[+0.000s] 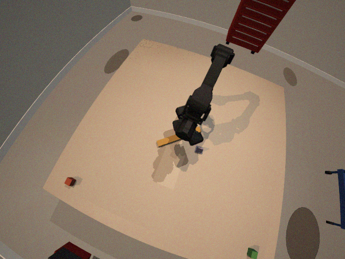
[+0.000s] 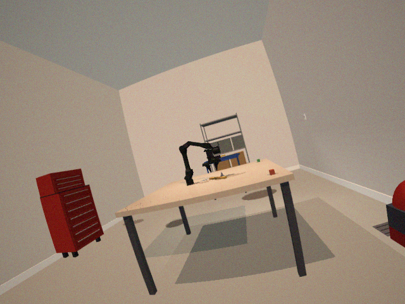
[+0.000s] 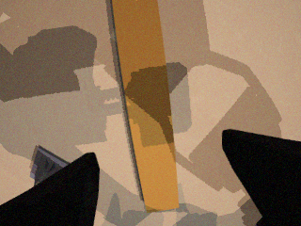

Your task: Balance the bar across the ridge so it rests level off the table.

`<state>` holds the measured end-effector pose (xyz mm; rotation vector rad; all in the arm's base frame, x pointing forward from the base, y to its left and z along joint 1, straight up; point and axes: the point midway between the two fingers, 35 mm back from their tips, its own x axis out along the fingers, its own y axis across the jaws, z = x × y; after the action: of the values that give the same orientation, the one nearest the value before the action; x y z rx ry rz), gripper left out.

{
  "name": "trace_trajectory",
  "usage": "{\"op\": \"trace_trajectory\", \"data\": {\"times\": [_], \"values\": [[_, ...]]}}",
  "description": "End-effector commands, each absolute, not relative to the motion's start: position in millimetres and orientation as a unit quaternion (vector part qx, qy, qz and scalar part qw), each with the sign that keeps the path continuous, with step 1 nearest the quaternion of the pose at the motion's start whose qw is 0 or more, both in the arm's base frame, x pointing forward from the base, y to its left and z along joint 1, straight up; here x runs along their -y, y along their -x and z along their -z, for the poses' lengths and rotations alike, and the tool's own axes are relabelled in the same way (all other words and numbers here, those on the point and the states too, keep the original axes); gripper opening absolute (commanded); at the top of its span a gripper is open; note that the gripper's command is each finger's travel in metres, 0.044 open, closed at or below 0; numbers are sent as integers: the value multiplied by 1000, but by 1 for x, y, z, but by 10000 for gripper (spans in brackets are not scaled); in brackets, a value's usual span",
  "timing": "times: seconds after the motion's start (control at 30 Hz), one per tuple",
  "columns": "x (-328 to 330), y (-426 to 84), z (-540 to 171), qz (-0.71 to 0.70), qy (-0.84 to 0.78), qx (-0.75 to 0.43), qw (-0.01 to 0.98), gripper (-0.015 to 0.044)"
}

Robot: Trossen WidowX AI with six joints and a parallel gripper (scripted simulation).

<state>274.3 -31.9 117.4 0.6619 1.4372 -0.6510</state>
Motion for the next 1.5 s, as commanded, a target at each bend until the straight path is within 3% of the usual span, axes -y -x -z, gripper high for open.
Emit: {"op": "trace_trajectory", "data": {"times": [0.0,0.2,1.27,1.47], "values": [[31,-275,-108,289,-297,-633,653,315],[31,-275,-75,290,-297,-633,654,315],[31,-276,-48,290,-297,-633,654,315],[31,-275,-48,289,-294,-634,654,157]]}}
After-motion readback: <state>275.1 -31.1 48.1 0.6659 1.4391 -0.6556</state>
